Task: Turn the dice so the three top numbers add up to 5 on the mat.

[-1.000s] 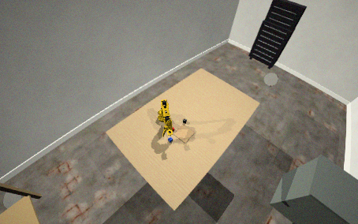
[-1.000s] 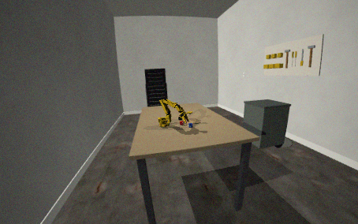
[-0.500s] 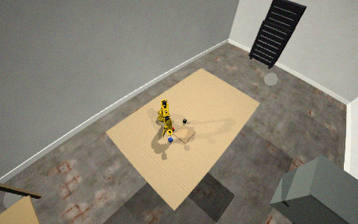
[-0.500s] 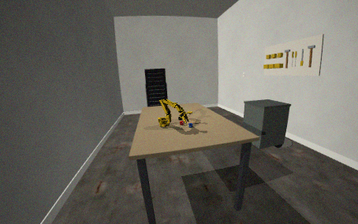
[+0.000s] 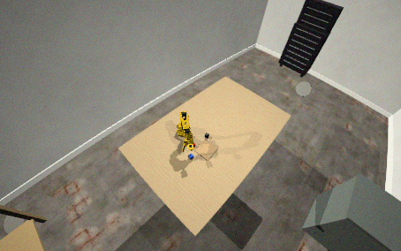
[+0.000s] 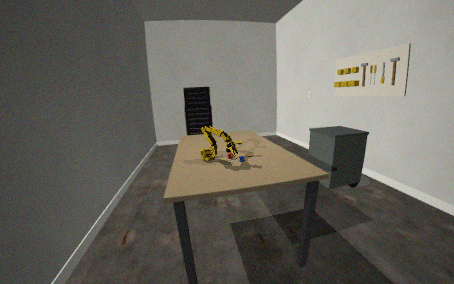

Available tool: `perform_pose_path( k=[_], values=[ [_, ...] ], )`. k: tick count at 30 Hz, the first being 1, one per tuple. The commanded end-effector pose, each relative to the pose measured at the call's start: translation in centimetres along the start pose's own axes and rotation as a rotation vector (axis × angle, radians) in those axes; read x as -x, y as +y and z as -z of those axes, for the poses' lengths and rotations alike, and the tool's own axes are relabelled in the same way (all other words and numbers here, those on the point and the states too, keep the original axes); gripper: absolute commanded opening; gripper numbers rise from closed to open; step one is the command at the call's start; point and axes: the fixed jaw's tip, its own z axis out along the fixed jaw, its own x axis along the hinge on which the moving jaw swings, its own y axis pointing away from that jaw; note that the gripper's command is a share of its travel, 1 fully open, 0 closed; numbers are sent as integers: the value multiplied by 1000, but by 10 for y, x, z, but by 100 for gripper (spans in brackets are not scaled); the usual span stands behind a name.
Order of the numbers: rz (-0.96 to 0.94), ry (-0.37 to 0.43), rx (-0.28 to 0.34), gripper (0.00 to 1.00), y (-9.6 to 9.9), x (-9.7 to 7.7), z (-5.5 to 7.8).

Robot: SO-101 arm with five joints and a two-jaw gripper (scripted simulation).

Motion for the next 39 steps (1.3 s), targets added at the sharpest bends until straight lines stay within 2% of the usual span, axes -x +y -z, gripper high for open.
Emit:
perform_pose_path(
  k=[1,4,11,16,27,39],
  values=[
    [16,-45,15,35,5,4,14],
    [31,-43,26,35,9,-1,20],
    [92,-36,69,35,21,-25,39],
    [135,-32,98,35,27,-43,46],
    [182,-27,129,35,32,-62,49],
    [188,-26,134,35,33,-64,49]
  ],
)
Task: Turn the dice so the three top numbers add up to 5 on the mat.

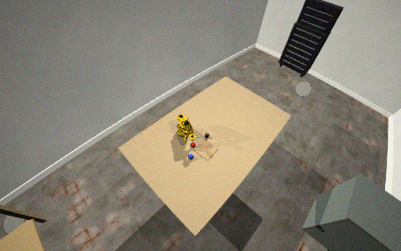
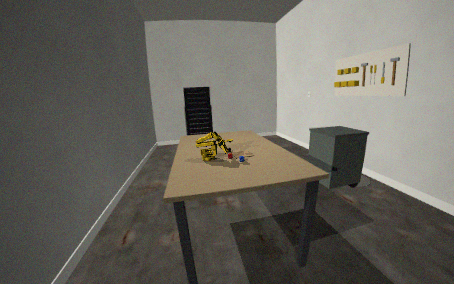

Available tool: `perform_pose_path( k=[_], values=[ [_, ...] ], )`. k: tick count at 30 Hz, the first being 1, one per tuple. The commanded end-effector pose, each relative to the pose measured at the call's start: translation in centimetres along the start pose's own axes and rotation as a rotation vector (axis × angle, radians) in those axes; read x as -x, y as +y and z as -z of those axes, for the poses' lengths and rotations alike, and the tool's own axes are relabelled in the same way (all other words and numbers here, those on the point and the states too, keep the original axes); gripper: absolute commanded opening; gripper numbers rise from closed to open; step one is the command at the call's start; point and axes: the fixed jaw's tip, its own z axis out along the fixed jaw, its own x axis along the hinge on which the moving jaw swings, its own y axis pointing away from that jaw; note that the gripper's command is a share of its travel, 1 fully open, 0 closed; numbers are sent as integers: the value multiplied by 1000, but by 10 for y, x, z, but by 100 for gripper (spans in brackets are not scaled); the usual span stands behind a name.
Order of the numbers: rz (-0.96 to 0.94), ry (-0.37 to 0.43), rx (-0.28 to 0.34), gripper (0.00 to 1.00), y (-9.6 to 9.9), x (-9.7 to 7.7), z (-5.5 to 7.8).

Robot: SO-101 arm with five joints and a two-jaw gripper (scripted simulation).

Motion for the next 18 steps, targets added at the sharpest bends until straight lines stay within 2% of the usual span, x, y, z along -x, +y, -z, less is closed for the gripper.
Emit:
perform_pose_path(
  k=[1,18],
  values=[
    [4,-11,6,35,1,1,1],
    [25,7,17,35,4,-2,1]
  ],
)
